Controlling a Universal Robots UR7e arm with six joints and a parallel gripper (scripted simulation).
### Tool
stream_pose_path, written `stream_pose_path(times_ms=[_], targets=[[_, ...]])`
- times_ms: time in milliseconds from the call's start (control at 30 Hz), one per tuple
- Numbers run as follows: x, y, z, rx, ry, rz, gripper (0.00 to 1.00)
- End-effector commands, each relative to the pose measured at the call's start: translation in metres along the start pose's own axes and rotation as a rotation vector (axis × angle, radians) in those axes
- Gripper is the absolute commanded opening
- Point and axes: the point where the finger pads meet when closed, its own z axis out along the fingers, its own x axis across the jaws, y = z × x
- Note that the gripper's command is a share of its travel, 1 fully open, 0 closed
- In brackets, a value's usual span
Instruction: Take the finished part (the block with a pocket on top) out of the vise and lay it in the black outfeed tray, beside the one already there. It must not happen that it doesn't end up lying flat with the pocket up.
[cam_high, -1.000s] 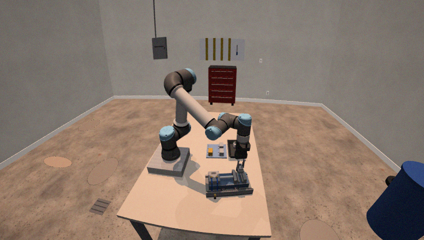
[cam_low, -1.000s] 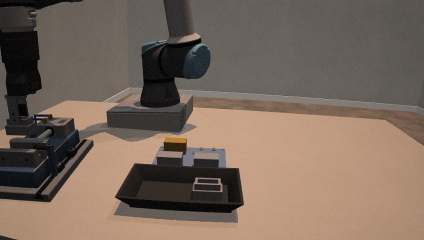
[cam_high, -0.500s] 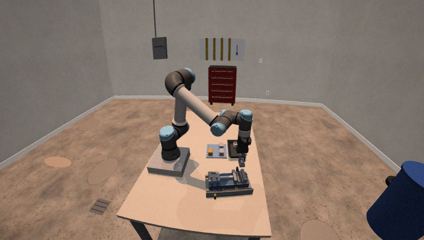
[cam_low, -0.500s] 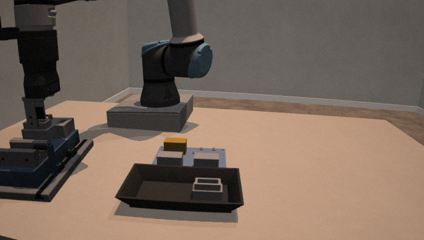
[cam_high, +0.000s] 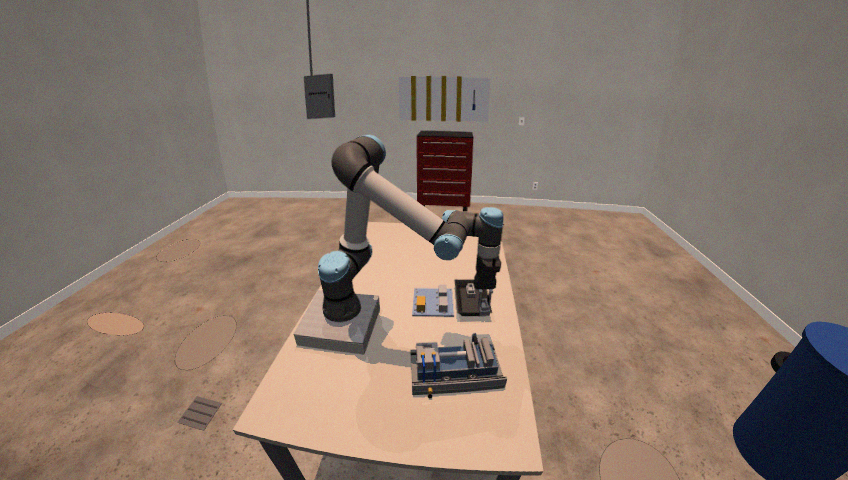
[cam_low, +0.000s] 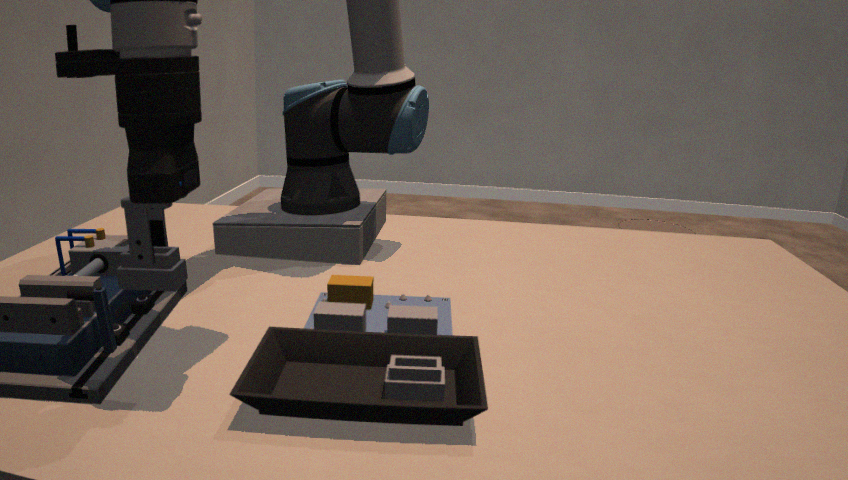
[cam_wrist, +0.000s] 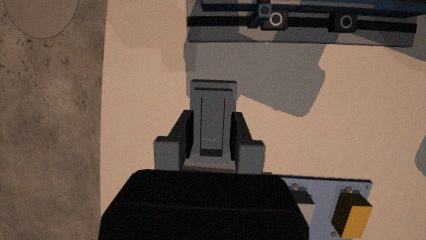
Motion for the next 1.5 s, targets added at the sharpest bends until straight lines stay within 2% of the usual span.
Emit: stream_pose_path(times_ms=[0,267,500,567,733,933,1467], targets=[[-0.004,0.027,-0.001,0.003,-0.001,0.010,0.00],[-0.004,0.085,0.000,0.003,0.000,0.026,0.00],[0.000,0.124,0.000,0.004,0.000,0.037,0.00],[0.000,0.124,0.000,0.004,0.000,0.037,0.00],[0.003,0.143,0.000,0.005,0.000,0.042,0.00],[0.006,0.156,0.000,0.005,0.000,0.046,0.00],[0.006,0.160,0.000,0.005,0.000,0.047,0.00]])
